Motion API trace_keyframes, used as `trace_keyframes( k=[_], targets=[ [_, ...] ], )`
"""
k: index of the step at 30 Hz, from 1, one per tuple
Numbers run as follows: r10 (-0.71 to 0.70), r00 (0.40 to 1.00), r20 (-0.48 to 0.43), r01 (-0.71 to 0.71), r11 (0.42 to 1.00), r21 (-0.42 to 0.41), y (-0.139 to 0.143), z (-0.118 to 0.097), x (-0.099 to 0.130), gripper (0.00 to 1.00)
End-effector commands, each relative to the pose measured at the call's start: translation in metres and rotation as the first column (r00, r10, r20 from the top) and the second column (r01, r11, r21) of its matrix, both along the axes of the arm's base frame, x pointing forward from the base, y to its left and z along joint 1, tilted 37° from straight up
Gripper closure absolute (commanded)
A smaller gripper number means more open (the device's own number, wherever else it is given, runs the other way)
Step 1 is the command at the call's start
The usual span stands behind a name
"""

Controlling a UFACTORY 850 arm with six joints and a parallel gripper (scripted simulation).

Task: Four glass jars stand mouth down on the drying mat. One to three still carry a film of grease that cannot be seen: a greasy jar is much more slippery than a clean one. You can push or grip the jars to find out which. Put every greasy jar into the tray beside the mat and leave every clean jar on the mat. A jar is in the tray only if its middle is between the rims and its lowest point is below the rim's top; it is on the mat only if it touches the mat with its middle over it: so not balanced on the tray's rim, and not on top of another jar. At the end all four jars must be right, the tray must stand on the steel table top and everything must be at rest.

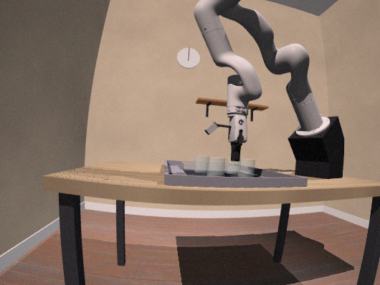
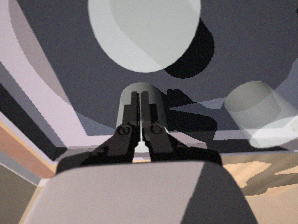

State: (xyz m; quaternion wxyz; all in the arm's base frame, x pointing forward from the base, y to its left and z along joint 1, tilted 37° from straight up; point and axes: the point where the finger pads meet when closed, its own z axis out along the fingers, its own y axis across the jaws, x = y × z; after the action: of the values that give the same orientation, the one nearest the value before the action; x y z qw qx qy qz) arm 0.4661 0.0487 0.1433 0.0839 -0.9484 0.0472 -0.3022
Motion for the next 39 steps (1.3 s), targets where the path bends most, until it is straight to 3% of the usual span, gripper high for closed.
trace_keyframes(
  k=[1,12,22,39],
  targets=[
    [0.000,1.000,0.001,0.000,1.000,0.000,0.000,0.000,0.000,1.00],
    [0.000,1.000,0.001,0.000,1.000,0.000,0.000,0.000,-0.002,1.00],
    [0.000,1.000,0.001,0.000,1.000,0.000,-0.001,0.004,0.017,1.00],
    [0.000,1.000,0.001,0.000,1.000,0.000,-0.001,0.004,0.017,1.00]
  ],
)
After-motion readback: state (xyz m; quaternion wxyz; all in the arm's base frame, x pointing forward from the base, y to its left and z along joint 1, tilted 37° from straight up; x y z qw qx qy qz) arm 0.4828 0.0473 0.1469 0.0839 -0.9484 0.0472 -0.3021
